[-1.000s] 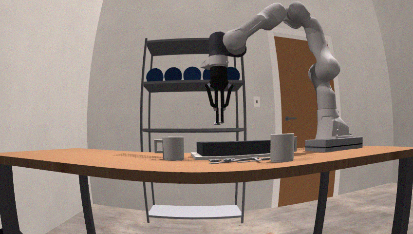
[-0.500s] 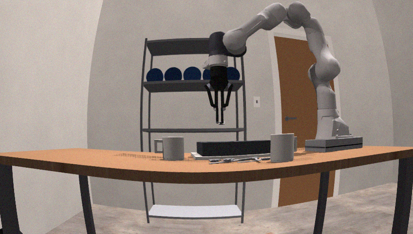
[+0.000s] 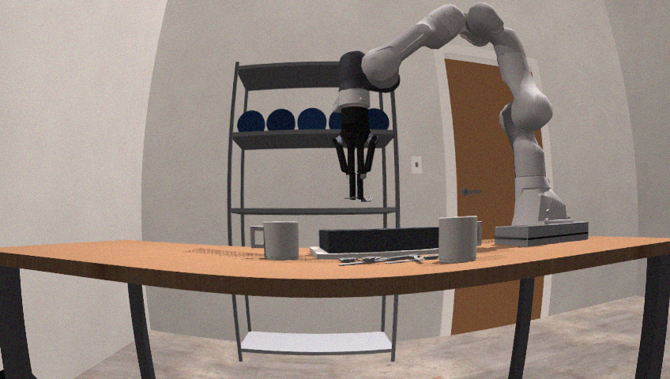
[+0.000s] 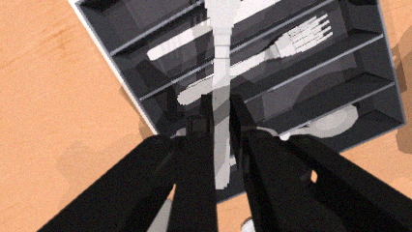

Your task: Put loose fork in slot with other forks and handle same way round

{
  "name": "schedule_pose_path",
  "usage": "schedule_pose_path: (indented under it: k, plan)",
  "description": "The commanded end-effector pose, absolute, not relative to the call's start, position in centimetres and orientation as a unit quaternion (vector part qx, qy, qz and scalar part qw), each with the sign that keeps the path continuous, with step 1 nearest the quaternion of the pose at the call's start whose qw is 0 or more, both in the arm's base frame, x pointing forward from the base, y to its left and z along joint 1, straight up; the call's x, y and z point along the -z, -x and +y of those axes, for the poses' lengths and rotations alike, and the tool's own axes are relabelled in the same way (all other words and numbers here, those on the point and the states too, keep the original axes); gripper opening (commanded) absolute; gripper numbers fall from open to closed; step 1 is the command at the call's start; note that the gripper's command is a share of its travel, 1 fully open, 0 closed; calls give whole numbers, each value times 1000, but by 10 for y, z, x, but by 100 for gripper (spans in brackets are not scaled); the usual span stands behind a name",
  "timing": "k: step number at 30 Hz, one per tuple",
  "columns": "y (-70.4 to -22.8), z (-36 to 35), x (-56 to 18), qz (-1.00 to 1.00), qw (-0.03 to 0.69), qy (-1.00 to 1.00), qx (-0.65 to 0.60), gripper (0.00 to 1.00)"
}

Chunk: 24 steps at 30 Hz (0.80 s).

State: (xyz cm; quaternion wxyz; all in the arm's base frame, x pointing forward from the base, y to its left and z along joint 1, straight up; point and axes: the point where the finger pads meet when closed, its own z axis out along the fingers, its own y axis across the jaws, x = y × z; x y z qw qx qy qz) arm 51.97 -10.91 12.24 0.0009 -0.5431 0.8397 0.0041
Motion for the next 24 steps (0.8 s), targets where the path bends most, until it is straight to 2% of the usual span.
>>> schedule_pose_path:
  k: [1, 24]
  plan:
    - [-520, -109, -122, 875, -3, 484, 1, 14]
    - [-520, -109, -122, 950, -3, 312, 1, 14]
